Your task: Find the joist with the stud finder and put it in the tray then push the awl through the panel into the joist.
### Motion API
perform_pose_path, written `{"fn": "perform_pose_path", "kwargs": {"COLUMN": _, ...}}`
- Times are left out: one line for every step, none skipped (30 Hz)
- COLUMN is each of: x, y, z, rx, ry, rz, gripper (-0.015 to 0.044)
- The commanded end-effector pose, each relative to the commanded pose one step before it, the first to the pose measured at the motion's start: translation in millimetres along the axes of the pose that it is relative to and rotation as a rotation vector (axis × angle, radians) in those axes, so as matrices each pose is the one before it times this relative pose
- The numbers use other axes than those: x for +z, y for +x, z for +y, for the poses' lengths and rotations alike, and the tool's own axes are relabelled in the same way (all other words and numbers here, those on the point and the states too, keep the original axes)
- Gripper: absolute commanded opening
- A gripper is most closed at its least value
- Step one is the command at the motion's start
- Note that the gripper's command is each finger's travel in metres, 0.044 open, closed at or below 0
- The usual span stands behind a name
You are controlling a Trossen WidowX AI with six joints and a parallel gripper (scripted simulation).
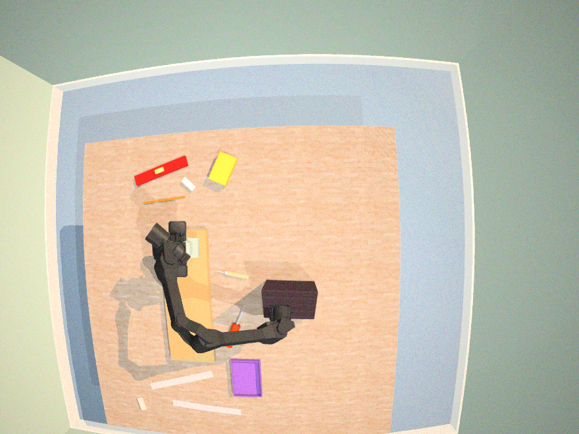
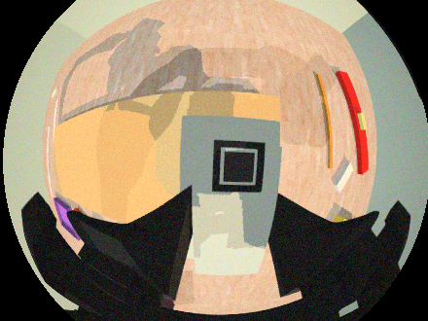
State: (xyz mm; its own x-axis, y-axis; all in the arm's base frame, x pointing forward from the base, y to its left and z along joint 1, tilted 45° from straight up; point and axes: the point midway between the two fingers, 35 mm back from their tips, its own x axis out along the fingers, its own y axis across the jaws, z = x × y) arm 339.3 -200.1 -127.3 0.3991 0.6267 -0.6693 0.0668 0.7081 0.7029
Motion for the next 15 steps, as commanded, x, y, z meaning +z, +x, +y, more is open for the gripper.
{"fn": "perform_pose_path", "kwargs": {"x": 11.82, "y": -30.42, "z": -1.87, "rx": -0.01372, "ry": -0.0158, "rz": -0.01559, "gripper": 0.0}}
{"fn": "perform_pose_path", "kwargs": {"x": 1.37, "y": -6.45, "z": 0.02, "rx": 0.00001, "ry": -0.0004, "rz": 0.00025, "gripper": 0.0}}
{"fn": "perform_pose_path", "kwargs": {"x": 1.27, "y": -6.51, "z": 0.12, "rx": 0.00011, "ry": -0.0004, "rz": 0.00024, "gripper": 0.0}}
{"fn": "perform_pose_path", "kwargs": {"x": 1.16, "y": -6.56, "z": 0.23, "rx": 0.00022, "ry": -0.0004, "rz": 0.00022, "gripper": 0.0}}
{"fn": "perform_pose_path", "kwargs": {"x": 0.88, "y": -5.41, "z": 0.26, "rx": 0.00026, "ry": -0.0003, "rz": 0.00017, "gripper": 0.0}}
{"fn": "perform_pose_path", "kwargs": {"x": 0.5, "y": -3.29, "z": 0.19, "rx": 0.00019, "ry": -0.0002, "rz": 0.0001, "gripper": 0.0}}
{"fn": "perform_pose_path", "kwargs": {"x": 0.16, "y": -1.1, "z": 0.07, "rx": 0.00007, "ry": -0.0001, "rz": 0.00003, "gripper": 0.0}}
{"fn": "perform_pose_path", "kwargs": {"x": 0.0, "y": 0.0, "z": 0.0, "rx": 0.0, "ry": 0.0, "rz": 0.0, "gripper": 0.0}}
{"fn": "perform_pose_path", "kwargs": {"x": 0.0, "y": 0.0, "z": 0.0, "rx": 0.0, "ry": 0.0, "rz": 0.0, "gripper": 0.0}}
{"fn": "perform_pose_path", "kwargs": {"x": 0.62, "y": 0.07, "z": 1.05, "rx": -0.00033, "ry": -0.0026, "rz": 0.00053, "gripper": 0.0}}
{"fn": "perform_pose_path", "kwargs": {"x": 1.23, "y": 0.14, "z": 2.11, "rx": -0.00065, "ry": -0.0052, "rz": 0.00106, "gripper": 0.0}}
{"fn": "perform_pose_path", "kwargs": {"x": 1.83, "y": 0.21, "z": 3.16, "rx": -0.00095, "ry": -0.0078, "rz": 0.00157, "gripper": 0.0}}
{"fn": "perform_pose_path", "kwargs": {"x": 2.43, "y": 0.28, "z": 4.22, "rx": -0.00123, "ry": -0.0104, "rz": 0.00206, "gripper": 0.0}}
{"fn": "perform_pose_path", "kwargs": {"x": 2.98, "y": 0.36, "z": 5.23, "rx": -0.00144, "ry": -0.0128, "rz": 0.0025, "gripper": 0.0}}
{"fn": "perform_pose_path", "kwargs": {"x": 3.43, "y": 0.43, "z": 6.07, "rx": -0.00156, "ry": -0.0149, "rz": 0.00282, "gripper": 0.0}}
